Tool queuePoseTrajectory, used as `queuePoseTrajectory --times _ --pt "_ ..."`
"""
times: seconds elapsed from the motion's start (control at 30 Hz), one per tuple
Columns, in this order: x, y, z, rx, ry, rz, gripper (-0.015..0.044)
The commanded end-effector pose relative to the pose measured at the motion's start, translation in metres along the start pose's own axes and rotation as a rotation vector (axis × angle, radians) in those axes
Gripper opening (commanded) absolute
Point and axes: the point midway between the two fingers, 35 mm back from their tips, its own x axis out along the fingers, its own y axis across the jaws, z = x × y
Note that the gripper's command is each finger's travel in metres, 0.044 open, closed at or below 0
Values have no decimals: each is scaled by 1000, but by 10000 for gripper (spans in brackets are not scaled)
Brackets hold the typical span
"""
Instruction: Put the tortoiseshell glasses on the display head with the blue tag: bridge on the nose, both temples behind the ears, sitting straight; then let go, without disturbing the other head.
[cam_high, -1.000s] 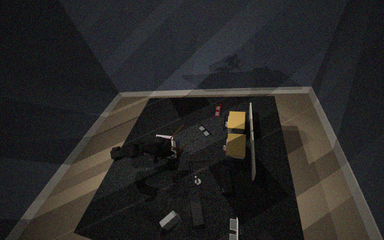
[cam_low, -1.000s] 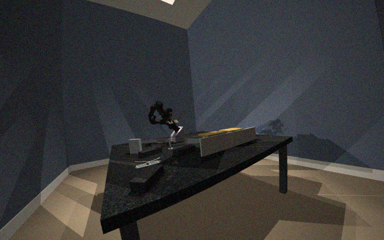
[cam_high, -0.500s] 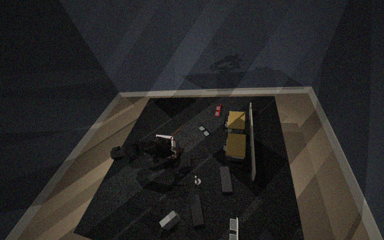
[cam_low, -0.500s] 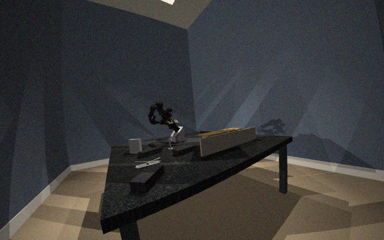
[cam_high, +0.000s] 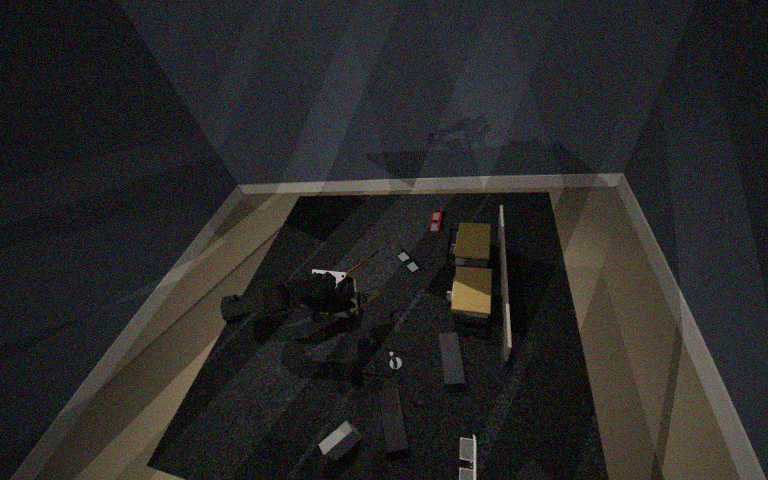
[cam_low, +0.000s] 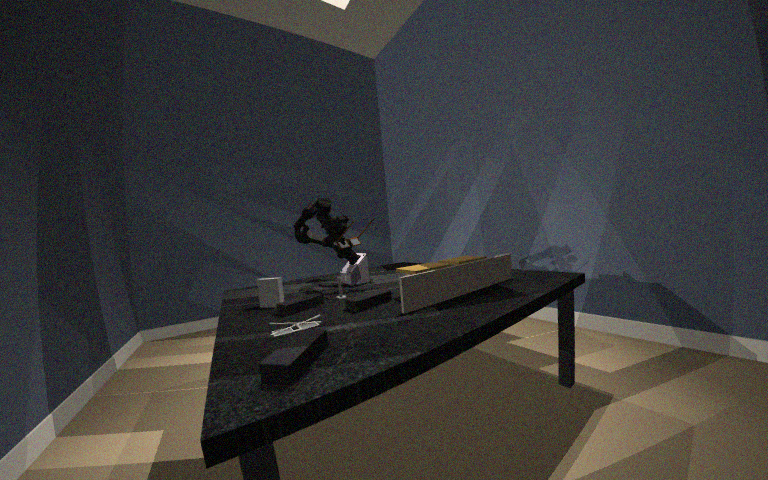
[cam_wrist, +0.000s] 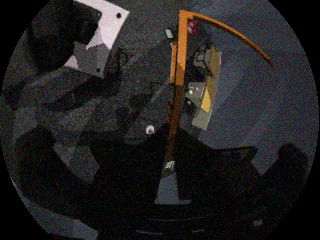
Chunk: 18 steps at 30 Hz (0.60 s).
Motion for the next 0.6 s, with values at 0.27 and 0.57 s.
queuePoseTrajectory --times 0.27,0.57 --pt "16 -20 2 72 -14 107 0" --pt "31 -34 7 121 -14 191 0"
